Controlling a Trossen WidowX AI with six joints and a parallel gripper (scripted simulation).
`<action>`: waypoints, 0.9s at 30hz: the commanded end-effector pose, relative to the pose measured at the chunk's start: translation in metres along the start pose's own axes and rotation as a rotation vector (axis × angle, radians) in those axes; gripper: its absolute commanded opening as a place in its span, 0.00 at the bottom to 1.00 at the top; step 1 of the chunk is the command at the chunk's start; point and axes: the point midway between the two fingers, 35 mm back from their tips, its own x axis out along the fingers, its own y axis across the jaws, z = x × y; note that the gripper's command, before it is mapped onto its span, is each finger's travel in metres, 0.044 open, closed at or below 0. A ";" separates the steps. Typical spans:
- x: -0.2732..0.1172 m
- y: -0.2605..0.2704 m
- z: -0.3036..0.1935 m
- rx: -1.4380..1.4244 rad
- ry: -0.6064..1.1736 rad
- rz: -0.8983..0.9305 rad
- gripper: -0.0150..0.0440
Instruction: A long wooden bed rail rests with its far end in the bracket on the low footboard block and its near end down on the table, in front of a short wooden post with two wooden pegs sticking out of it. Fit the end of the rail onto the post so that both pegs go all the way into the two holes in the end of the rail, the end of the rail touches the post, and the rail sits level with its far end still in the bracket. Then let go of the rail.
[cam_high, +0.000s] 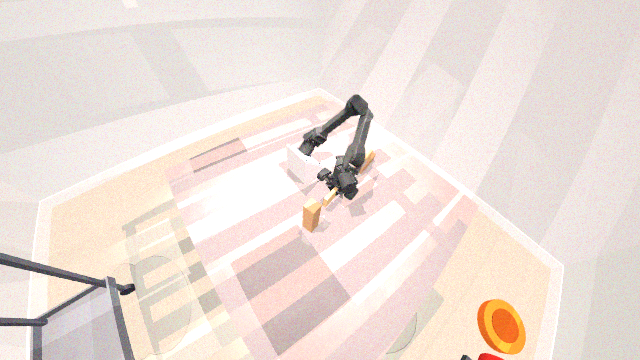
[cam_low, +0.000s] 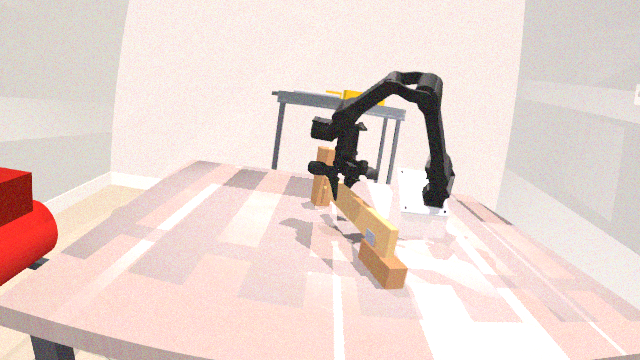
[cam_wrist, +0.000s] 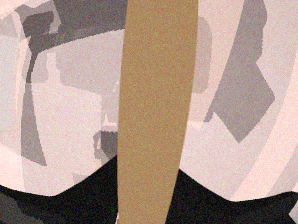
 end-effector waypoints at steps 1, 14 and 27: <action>0.000 -0.001 0.000 -0.001 0.000 -0.003 0.25; 0.001 -0.001 -0.001 -0.001 0.000 -0.003 0.25; -0.001 -0.001 -0.005 -0.001 0.001 -0.003 0.25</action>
